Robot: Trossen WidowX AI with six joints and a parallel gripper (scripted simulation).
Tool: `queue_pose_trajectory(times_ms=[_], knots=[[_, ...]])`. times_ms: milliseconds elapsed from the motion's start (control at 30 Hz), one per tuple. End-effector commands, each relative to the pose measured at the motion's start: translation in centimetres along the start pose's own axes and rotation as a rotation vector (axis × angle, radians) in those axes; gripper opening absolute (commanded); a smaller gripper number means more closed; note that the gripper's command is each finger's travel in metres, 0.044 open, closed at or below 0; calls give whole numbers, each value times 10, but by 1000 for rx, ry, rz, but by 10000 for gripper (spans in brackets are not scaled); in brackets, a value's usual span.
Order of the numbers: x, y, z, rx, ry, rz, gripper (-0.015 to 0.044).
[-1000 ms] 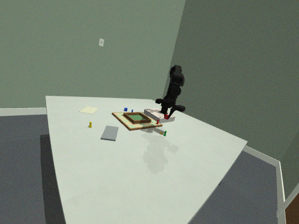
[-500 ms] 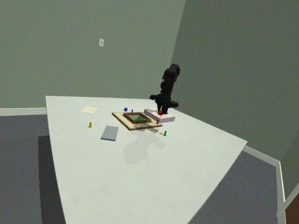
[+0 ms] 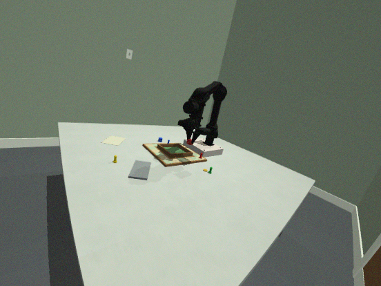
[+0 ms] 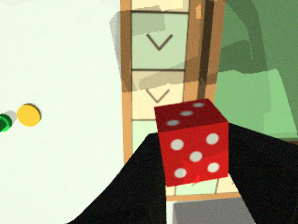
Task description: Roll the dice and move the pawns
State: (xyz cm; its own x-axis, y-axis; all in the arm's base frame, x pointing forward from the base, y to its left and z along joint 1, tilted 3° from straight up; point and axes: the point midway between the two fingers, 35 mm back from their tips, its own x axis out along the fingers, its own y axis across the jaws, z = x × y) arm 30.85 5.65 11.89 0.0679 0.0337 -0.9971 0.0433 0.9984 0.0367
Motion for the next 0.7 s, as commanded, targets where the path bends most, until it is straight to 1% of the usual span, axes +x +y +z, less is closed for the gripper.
queue_pose_trajectory(times_ms=[0,533,667], knots=[[4,-19,1,15,2,2,0],[20,-103,-8,110,2,-3,0],[21,-110,-10,119,-4,-4,0]])
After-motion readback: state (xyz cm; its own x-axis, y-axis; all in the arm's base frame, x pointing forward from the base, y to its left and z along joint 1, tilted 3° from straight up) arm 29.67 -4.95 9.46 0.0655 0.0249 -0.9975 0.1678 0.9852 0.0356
